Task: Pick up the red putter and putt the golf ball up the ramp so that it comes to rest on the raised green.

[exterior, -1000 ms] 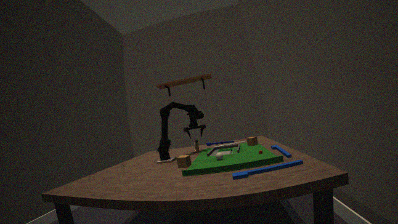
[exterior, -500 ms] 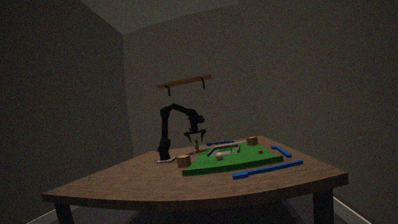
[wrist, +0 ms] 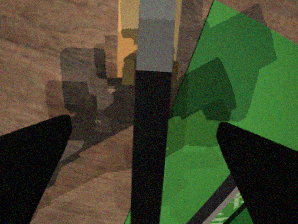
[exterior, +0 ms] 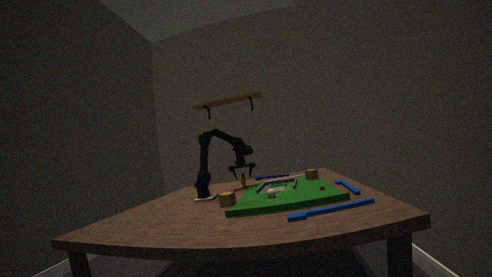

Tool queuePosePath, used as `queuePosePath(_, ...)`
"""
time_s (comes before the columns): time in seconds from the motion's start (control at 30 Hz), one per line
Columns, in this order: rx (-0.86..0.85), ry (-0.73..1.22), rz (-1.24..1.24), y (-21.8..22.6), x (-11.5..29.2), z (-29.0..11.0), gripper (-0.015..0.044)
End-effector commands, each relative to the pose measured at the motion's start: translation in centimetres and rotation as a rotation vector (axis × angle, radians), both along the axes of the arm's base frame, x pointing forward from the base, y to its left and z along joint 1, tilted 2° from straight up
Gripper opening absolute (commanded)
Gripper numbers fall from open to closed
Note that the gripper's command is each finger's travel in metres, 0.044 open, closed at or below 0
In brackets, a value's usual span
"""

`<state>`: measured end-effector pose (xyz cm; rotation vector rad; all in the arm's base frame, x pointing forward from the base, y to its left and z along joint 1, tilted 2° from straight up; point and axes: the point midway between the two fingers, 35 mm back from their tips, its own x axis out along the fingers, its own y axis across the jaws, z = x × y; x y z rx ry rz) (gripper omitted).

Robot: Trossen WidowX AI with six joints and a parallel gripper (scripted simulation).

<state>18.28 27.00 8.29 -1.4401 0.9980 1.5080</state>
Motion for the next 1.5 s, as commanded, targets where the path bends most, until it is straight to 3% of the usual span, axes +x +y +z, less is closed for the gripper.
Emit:
queuePosePath(0.0, -0.003, -0.002, 0.002, 0.0, 0.0, -0.7, 0.0440)
queuePosePath(0.13, -0.003, -0.002, 0.002, 0.0, 0.0, -1.0, 0.0440)
queuePosePath(0.63, -0.001, 0.001, 0.000, 0.0, 0.0, -0.7, 0.0046)
queuePosePath(0.97, -0.001, 0.001, 0.000, 0.1, 0.1, 0.0, 0.0000)
queuePosePath(1.47, -0.001, 0.001, 0.000, 0.3, 0.3, 6.7, 0.0000)
